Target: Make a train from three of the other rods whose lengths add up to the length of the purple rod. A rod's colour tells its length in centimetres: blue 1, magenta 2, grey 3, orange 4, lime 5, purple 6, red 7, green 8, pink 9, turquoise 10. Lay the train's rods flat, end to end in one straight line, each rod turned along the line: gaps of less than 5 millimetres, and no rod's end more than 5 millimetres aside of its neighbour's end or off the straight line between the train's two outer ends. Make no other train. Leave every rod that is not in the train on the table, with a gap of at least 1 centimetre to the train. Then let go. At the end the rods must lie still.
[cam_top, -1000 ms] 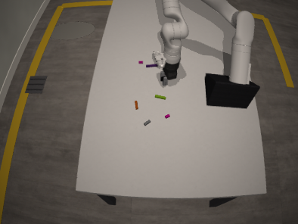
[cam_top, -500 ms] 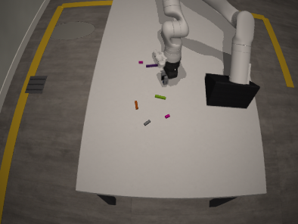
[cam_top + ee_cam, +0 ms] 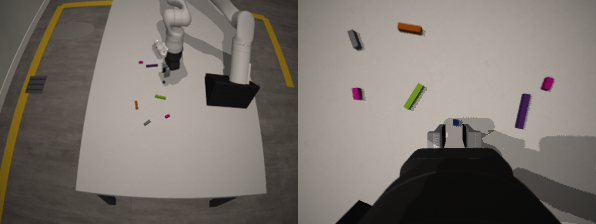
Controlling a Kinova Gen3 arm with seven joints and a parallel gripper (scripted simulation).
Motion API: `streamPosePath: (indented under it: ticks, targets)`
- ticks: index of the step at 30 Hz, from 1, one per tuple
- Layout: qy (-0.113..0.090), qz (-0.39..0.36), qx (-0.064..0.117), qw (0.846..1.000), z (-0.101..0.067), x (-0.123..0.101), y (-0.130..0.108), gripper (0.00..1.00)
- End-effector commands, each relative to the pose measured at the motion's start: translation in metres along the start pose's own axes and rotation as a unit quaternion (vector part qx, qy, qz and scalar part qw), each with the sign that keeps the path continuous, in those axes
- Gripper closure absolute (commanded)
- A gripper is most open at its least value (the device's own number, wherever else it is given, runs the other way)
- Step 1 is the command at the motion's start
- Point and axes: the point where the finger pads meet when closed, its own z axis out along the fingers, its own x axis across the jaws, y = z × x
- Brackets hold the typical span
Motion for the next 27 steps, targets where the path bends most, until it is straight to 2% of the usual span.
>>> streamPosePath:
  ticks: [1, 8, 9, 27]
  targets:
    - [0.002, 0.004, 0.009, 1.000, -0.0107, 0.0035, -0.0054, 0.46]
    - [0.002, 0.004, 0.009, 1.000, -0.0190, 0.0034, -0.0052, 0.46]
    - [0.002, 0.004, 0.009, 1.000, -0.0190, 0.0034, -0.0052, 0.00]
    - [0.002, 0.004, 0.009, 1.000, -0.0190, 0.0034, -0.0052, 0.00]
